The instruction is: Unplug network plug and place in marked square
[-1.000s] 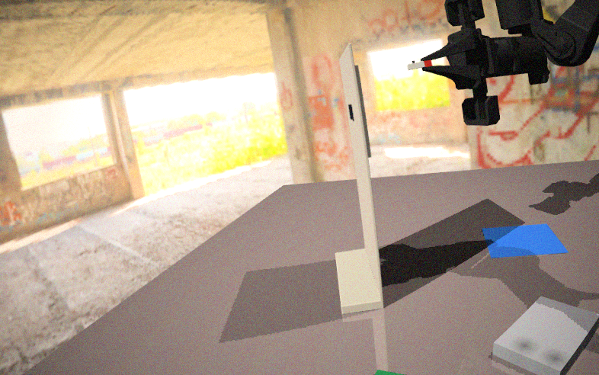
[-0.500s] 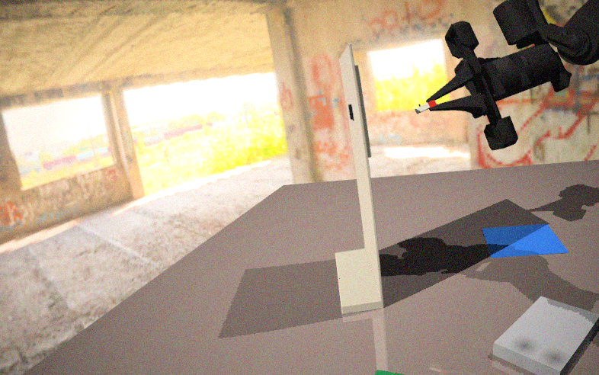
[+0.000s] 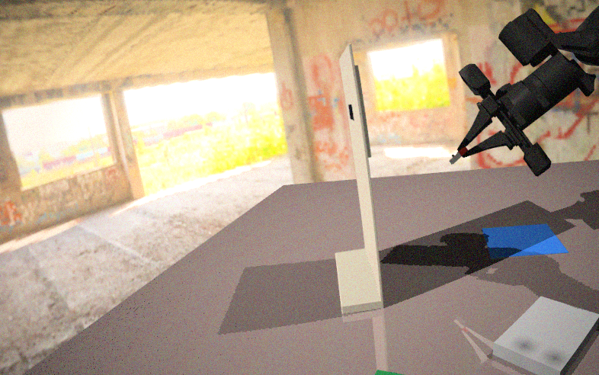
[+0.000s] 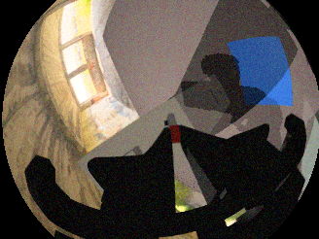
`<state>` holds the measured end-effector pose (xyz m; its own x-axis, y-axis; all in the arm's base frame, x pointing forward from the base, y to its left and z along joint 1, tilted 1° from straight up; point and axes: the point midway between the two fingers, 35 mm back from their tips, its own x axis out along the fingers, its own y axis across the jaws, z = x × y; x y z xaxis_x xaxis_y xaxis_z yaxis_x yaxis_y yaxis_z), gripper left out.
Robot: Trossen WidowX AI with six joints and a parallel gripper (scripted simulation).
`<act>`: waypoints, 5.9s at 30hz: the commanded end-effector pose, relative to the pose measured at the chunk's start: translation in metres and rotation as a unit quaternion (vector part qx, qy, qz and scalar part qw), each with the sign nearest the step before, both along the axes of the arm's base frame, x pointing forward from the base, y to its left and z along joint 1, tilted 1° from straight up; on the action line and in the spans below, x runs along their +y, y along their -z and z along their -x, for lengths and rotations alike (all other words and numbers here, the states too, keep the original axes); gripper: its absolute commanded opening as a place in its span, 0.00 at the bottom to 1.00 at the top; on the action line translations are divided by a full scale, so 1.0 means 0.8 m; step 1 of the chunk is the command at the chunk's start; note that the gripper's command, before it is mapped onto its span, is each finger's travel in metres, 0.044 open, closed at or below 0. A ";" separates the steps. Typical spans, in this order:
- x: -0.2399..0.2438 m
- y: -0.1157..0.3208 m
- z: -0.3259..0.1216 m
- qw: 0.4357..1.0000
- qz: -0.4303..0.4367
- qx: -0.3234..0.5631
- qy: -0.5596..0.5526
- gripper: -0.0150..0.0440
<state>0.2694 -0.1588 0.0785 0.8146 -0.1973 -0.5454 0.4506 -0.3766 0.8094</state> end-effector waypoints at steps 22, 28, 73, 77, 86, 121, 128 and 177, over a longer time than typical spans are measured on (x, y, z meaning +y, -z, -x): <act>0.005 0.081 0.103 0.968 0.003 0.216 0.131 0.25; 0.004 0.087 0.102 0.968 0.003 0.216 0.131 0.25; 0.003 0.131 0.101 0.968 0.003 0.216 0.131 0.25; 0.004 0.134 0.102 0.968 0.003 0.216 0.131 0.25; 0.005 0.142 0.103 0.968 0.003 0.216 0.131 0.25; 0.006 0.157 0.103 0.968 0.004 0.215 0.128 0.25; 0.006 0.157 0.103 0.968 0.004 0.215 0.128 0.48; 0.015 0.135 0.114 0.968 0.003 0.216 0.129 0.52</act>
